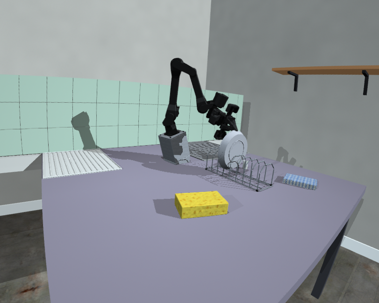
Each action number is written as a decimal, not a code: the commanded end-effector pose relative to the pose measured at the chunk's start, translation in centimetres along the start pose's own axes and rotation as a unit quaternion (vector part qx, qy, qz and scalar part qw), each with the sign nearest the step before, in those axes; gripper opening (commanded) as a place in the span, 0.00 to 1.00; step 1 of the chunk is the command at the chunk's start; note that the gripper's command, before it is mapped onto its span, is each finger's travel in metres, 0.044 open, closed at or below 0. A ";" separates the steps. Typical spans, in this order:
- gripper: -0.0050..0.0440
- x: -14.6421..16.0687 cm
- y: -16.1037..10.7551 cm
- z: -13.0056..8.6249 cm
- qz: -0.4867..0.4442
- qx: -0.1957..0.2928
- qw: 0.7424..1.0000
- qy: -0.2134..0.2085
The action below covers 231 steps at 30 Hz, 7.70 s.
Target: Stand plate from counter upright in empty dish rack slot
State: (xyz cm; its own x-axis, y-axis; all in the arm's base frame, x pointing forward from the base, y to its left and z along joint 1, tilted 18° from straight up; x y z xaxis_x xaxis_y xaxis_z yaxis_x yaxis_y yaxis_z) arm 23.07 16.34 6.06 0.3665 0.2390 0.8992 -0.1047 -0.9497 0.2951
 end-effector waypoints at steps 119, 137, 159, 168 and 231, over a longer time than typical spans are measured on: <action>0.10 -3.2 0.0 1.5 0.013 0.005 1.000 0.027; 0.10 -3.4 0.0 1.6 0.015 0.006 0.999 0.035; 0.10 -3.2 -0.1 1.5 0.019 0.005 0.999 0.043; 0.10 -3.2 -0.1 1.5 0.019 0.005 0.999 0.043; 1.00 0.1 -0.3 -0.1 0.014 0.006 0.999 0.043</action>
State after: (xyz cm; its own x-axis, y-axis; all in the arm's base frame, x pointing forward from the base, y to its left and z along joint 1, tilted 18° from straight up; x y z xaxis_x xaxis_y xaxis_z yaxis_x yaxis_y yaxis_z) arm 23.01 16.50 5.64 0.2875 0.2378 0.9278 -0.0986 -0.9562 0.2756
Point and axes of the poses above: the point midway between the two fingers, 35 mm back from their tips, its own z axis out along the fingers, its own x axis across the jaws, y = z × x, the point moved 8 cm from there along -z, back along the fingers, and after that the axes turned 5 degrees about z, right-handed, at the moved point
